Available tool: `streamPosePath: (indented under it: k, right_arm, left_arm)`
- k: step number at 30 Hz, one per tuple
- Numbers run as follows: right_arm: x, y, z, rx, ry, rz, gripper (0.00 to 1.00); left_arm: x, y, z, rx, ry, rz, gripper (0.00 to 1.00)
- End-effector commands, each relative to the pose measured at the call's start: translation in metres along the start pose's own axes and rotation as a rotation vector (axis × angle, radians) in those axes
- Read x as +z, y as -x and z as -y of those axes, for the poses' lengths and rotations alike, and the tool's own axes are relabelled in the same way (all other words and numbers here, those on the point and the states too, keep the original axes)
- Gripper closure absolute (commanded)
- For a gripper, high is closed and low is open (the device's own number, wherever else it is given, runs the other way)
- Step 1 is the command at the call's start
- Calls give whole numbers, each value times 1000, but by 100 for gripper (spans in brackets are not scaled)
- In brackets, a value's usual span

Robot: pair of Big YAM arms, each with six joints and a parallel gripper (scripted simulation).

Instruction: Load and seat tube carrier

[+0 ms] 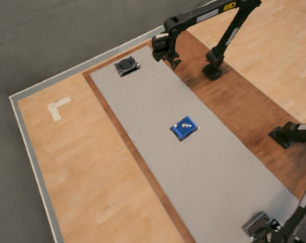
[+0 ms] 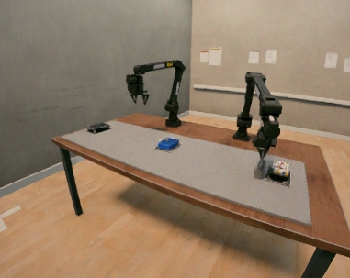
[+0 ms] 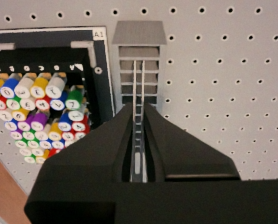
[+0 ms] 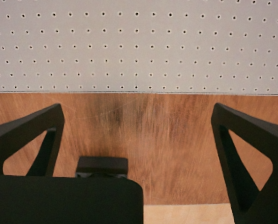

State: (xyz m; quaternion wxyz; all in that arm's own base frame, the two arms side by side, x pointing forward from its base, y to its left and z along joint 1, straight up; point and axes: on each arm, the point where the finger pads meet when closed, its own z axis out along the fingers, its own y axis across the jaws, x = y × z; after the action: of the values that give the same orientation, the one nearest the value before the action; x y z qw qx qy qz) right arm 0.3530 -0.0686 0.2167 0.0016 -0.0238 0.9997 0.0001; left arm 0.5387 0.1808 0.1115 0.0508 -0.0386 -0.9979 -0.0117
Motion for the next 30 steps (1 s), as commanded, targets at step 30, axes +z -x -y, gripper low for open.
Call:
streamPosePath:
  k: [30]
  right_arm:
    - [-12, 8, 1, 13, -8, 32, 0]
  left_arm:
    - [21, 1, -1, 5, -3, -11, 93]
